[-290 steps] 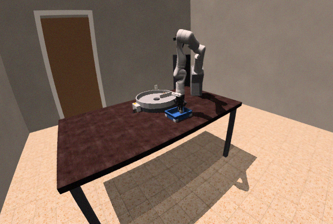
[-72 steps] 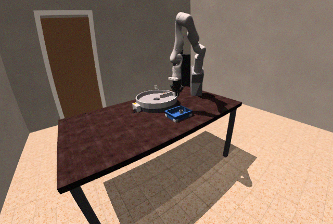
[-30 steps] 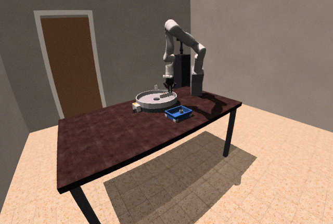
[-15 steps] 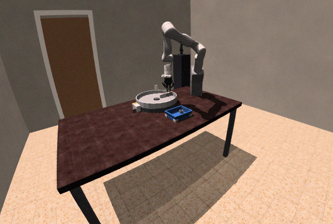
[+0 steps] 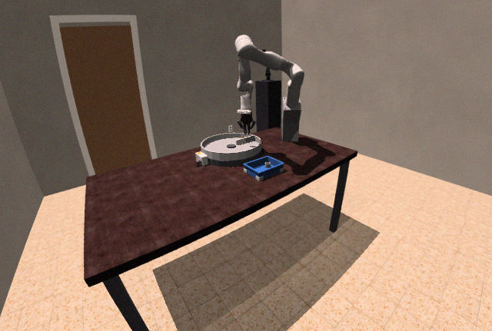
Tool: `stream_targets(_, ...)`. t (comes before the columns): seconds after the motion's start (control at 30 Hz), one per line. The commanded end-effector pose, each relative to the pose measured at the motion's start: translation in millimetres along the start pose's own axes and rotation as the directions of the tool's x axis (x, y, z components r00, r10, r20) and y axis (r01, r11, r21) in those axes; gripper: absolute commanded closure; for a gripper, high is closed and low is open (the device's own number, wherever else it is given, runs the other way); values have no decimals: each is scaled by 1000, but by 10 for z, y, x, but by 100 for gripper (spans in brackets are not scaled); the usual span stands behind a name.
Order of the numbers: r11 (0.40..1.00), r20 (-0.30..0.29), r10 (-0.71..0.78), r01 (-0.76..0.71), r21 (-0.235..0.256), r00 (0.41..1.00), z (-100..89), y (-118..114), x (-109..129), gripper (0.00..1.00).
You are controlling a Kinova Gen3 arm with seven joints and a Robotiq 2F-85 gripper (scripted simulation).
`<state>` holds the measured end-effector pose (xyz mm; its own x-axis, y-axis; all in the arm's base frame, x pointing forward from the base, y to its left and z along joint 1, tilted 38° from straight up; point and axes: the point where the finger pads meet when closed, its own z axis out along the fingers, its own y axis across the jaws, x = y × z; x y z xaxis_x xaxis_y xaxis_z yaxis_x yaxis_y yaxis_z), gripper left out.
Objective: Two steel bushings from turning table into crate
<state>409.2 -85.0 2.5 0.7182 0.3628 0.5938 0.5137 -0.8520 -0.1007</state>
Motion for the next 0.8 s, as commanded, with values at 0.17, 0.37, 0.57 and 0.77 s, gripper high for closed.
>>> stream_targets(0.17,999,-2,-49,49,-6,999,19,292,-331,86)
stream_targets(0.37,999,-2,-49,49,-6,999,19,292,-331,86)
stream_targets(0.57,995,4,-102,102,-10,995,29,547,-650,86)
stream_targets(0.77,993,5,-116,116,-10,993,34,613,-730,86)
